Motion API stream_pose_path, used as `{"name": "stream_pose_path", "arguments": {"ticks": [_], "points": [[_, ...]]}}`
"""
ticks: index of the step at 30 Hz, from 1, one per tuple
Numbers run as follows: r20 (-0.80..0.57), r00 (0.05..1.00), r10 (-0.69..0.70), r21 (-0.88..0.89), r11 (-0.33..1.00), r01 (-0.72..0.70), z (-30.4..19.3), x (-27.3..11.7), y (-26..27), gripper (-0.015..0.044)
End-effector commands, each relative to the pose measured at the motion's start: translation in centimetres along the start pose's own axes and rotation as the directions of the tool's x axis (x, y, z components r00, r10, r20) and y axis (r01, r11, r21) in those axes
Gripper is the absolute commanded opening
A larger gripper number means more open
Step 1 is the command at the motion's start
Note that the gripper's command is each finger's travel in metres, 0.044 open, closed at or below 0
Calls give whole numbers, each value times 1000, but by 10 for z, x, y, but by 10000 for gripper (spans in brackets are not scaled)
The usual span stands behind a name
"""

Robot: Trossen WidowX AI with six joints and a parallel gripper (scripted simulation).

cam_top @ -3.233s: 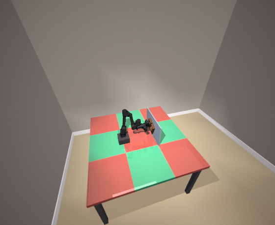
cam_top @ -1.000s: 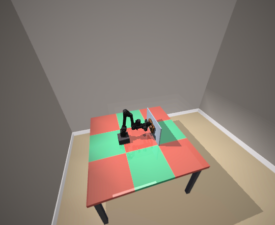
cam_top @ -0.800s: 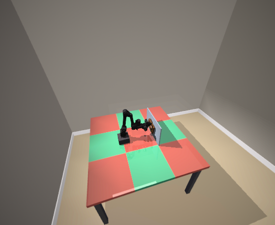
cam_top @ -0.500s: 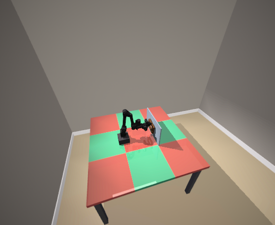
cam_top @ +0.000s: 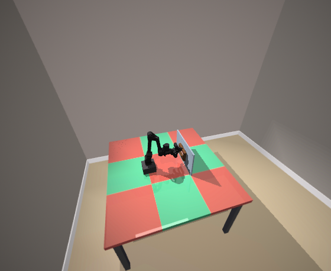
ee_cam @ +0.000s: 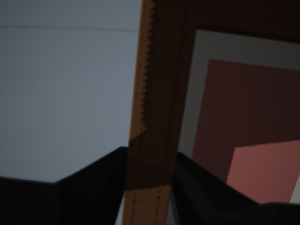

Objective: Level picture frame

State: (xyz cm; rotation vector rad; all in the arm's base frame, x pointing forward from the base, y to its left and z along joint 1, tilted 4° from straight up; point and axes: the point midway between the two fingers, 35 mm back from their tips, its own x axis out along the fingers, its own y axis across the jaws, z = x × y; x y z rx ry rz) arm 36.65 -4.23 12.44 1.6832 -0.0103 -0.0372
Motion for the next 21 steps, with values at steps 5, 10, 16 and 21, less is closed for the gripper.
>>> {"name": "stream_pose_path", "arguments": {"ticks": [5, 10, 16, 21], "points": [[-1, 1000, -3, -52, 999, 3, 0, 0, 0, 0], [-1, 1000, -3, -78, 997, 3, 0, 0, 1, 0], [0, 1000, 0, -57, 998, 0, 0, 0, 1, 131], [0, 1000, 0, -57, 998, 0, 0, 0, 1, 260]]}}
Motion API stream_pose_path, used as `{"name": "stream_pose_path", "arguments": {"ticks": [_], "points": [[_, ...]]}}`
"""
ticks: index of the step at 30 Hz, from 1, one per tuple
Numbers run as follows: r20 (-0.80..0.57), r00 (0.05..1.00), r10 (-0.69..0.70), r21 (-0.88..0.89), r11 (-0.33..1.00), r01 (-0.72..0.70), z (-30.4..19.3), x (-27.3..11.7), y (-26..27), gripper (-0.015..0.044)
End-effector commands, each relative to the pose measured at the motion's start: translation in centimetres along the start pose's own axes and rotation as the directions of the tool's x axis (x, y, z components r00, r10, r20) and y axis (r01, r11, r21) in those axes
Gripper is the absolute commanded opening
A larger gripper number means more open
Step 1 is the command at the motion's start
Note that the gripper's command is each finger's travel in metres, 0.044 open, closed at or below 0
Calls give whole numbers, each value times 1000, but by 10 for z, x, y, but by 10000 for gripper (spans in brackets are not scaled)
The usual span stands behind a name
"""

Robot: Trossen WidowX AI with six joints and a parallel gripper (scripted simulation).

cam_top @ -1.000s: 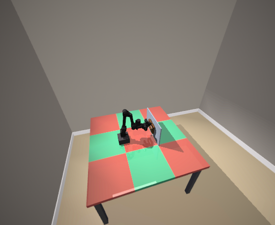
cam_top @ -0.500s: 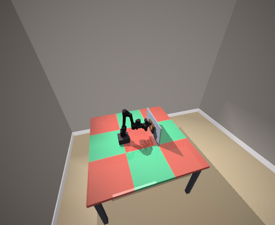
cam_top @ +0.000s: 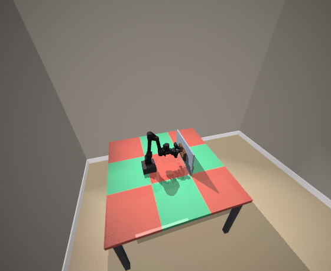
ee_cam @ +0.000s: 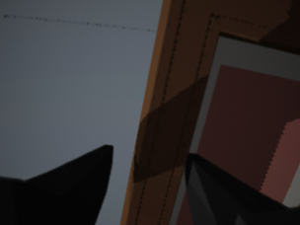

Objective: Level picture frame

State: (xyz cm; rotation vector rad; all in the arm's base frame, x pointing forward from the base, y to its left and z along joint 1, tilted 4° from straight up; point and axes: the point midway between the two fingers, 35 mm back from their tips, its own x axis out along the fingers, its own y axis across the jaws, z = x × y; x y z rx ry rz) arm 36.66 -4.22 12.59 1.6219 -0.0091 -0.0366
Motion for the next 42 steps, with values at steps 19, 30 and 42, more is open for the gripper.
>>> {"name": "stream_pose_path", "arguments": {"ticks": [19, 30, 42], "points": [[1, 999, -35, 265, 964, 34, 15, -58, -1, 260], [-19, 995, -99, 237, 966, 101, 44, -103, 24, 260], [-47, 992, -113, 250, 961, 121, 34, -168, 36, 260]]}}
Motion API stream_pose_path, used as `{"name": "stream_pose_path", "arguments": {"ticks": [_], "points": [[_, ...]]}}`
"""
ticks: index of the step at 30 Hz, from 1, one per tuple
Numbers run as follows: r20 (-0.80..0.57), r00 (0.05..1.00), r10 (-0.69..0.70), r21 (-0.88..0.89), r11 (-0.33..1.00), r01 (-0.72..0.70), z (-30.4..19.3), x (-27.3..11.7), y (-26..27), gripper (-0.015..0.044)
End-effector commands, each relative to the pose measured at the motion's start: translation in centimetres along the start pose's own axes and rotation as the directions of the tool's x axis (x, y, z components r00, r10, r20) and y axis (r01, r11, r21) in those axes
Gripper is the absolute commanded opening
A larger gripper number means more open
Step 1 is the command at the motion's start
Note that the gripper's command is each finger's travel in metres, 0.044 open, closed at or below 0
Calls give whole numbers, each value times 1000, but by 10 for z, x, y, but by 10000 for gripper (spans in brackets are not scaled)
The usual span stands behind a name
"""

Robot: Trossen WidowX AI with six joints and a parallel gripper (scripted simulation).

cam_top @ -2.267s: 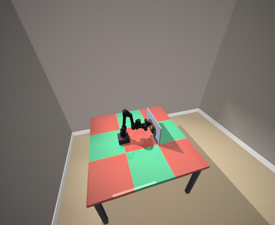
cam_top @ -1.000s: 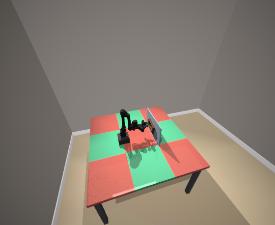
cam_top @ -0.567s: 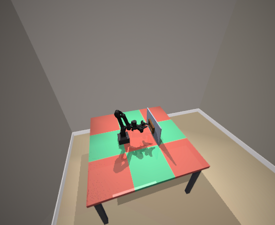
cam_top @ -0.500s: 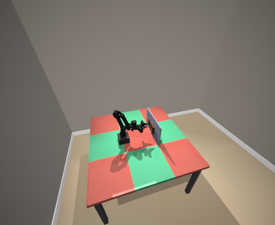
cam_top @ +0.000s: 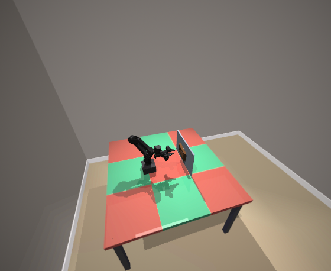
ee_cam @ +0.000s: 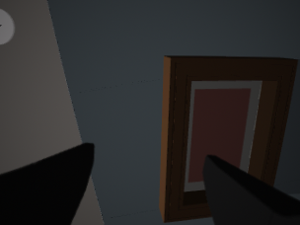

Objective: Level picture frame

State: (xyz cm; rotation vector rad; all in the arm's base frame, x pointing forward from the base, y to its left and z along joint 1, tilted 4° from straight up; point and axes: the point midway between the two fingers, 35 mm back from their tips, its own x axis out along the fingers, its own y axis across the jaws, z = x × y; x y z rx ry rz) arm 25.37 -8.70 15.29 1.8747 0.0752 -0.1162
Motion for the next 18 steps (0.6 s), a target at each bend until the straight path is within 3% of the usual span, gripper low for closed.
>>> {"name": "stream_pose_path", "arguments": {"ticks": [1, 8, 18], "points": [[-30, 999, -18, 3, 1000, 18, -17, -61, -2, 260], [-47, 999, 7, 6, 1000, -7, -36, -83, -10, 260], [-50, 999, 7, 20, 1000, -6, -38, -86, -13, 260]]}}
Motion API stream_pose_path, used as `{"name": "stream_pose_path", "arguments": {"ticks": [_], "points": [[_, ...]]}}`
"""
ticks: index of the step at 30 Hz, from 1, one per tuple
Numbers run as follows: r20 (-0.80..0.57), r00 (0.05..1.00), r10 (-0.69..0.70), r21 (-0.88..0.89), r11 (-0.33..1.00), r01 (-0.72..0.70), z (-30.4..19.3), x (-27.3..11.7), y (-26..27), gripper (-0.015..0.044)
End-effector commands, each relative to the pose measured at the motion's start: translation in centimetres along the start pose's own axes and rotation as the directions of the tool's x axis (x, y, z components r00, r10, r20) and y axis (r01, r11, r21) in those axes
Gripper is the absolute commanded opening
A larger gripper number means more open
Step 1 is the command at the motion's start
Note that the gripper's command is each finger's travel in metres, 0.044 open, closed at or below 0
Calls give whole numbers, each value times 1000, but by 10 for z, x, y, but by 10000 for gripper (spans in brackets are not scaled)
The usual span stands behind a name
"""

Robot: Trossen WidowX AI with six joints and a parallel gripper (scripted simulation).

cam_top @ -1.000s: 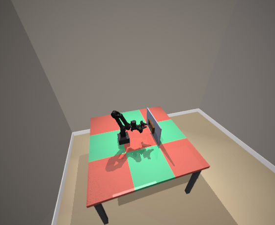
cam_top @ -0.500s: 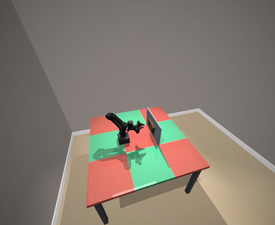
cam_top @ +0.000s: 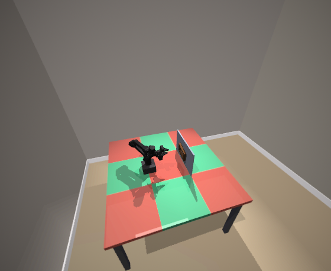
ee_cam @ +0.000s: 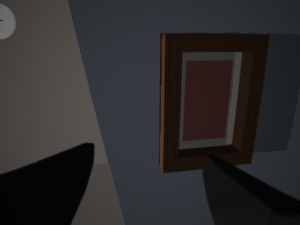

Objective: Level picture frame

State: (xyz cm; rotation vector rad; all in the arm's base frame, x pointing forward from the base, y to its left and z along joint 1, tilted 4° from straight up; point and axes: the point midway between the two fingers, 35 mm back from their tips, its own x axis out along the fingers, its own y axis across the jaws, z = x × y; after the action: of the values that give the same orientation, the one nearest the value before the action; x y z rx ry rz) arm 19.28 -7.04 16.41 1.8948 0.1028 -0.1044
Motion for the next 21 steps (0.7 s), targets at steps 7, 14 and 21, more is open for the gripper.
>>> {"name": "stream_pose_path", "arguments": {"ticks": [7, 14, 21], "points": [[-27, 999, 19, 0, 1000, -19, -22, -23, -13, 260], [-10, 1000, 9, 146, 989, -7, -23, -23, -12, 260], [-10, 1000, 9, 146, 989, -7, -23, -23, -12, 260]]}}
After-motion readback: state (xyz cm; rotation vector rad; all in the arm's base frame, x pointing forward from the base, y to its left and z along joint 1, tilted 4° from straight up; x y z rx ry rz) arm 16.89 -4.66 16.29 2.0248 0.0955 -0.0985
